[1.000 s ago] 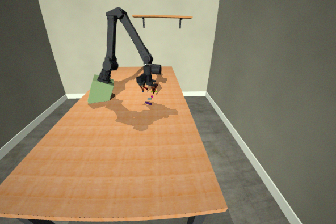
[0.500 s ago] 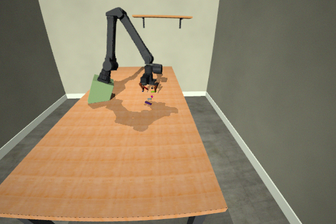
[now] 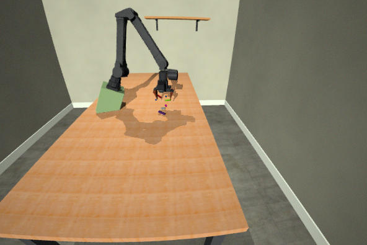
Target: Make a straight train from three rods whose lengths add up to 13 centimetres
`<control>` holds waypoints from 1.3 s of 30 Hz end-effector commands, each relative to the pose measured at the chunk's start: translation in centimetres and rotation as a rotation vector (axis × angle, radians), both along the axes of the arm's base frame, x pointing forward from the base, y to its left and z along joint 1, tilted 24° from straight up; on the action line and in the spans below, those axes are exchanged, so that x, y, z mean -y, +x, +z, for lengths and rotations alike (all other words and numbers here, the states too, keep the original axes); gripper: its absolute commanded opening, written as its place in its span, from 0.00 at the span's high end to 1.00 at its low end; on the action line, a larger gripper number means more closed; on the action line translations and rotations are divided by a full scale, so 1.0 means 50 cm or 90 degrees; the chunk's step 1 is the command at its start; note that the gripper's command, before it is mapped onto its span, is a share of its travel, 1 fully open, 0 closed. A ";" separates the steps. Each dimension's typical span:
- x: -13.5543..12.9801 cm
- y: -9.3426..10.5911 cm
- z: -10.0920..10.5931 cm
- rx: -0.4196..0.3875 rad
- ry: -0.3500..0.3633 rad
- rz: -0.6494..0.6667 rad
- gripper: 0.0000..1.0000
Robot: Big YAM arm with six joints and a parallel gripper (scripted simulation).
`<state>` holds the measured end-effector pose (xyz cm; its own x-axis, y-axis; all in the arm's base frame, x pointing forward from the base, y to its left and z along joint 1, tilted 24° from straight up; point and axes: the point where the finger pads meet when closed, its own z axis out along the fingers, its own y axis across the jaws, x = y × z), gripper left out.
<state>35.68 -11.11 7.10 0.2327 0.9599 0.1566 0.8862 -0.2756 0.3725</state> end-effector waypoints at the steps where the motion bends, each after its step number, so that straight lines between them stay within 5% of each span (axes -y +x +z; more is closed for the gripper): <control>1: 0.001 0.034 0.045 0.032 -0.027 0.043 0.00; 6: 0.011 0.028 0.041 0.029 -0.026 0.034 0.00; 7: -0.010 0.042 0.057 0.040 -0.058 0.100 0.00; 30: -0.053 0.053 0.058 0.044 -0.132 0.272 0.00; 31: -0.053 0.053 0.055 0.043 -0.131 0.272 0.77; 39: -0.049 0.054 0.055 0.044 -0.132 0.269 0.77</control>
